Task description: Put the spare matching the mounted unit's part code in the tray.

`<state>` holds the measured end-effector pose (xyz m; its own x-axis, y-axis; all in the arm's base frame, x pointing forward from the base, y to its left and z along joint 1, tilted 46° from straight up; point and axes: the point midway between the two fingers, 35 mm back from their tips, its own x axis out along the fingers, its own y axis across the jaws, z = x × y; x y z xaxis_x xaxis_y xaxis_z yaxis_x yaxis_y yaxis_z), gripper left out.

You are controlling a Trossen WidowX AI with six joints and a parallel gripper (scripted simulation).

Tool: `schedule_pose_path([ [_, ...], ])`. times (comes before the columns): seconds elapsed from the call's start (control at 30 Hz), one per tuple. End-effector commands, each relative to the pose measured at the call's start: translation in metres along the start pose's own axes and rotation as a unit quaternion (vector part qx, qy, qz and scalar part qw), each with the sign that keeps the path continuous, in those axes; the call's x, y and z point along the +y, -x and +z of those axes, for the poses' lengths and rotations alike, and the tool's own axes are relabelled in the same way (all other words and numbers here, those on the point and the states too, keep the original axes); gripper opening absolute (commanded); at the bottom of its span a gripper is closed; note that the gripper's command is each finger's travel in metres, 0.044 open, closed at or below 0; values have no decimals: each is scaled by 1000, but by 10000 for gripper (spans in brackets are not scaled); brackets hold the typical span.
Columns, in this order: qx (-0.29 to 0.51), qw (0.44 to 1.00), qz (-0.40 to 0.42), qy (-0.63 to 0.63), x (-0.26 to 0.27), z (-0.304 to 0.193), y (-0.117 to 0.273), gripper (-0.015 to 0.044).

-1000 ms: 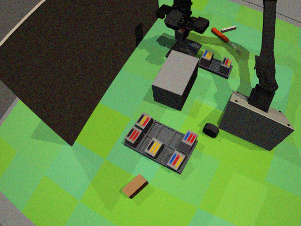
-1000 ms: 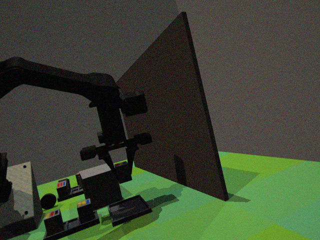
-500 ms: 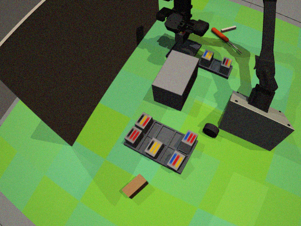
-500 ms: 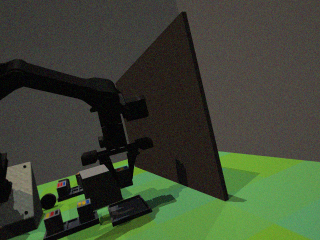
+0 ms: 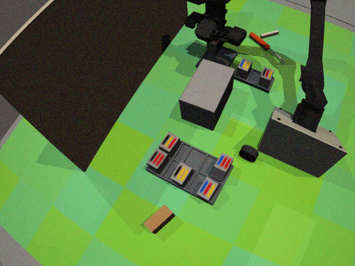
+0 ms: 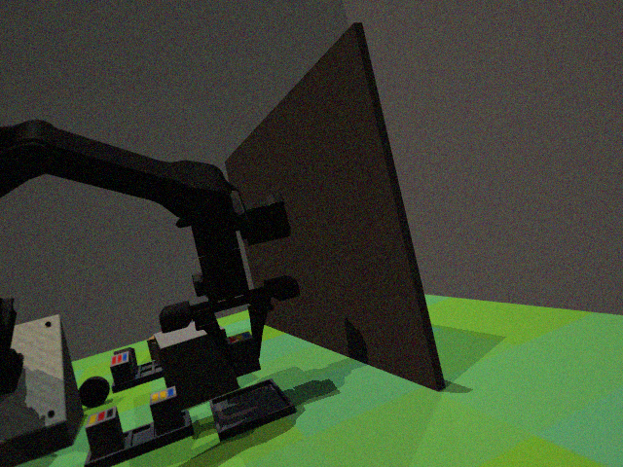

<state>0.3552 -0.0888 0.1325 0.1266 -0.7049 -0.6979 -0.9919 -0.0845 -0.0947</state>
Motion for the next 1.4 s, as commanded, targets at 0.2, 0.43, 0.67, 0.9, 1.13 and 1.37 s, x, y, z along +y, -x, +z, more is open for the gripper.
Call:
schedule_pose_path([
  [0.2,-1,1000,0,2,1,0,-9,0],
  [0.43,0,1000,0,2,2,0,-15,0],
  [0.67,1,1000,0,2,3,-1,-20,0],
  [0.9,2,1000,-1,2,4,-1,-26,0],
  [1.13,3,1000,-1,2,6,-2,-32,0],
  [1.37,4,1000,-1,2,7,-2,-38,0],
])
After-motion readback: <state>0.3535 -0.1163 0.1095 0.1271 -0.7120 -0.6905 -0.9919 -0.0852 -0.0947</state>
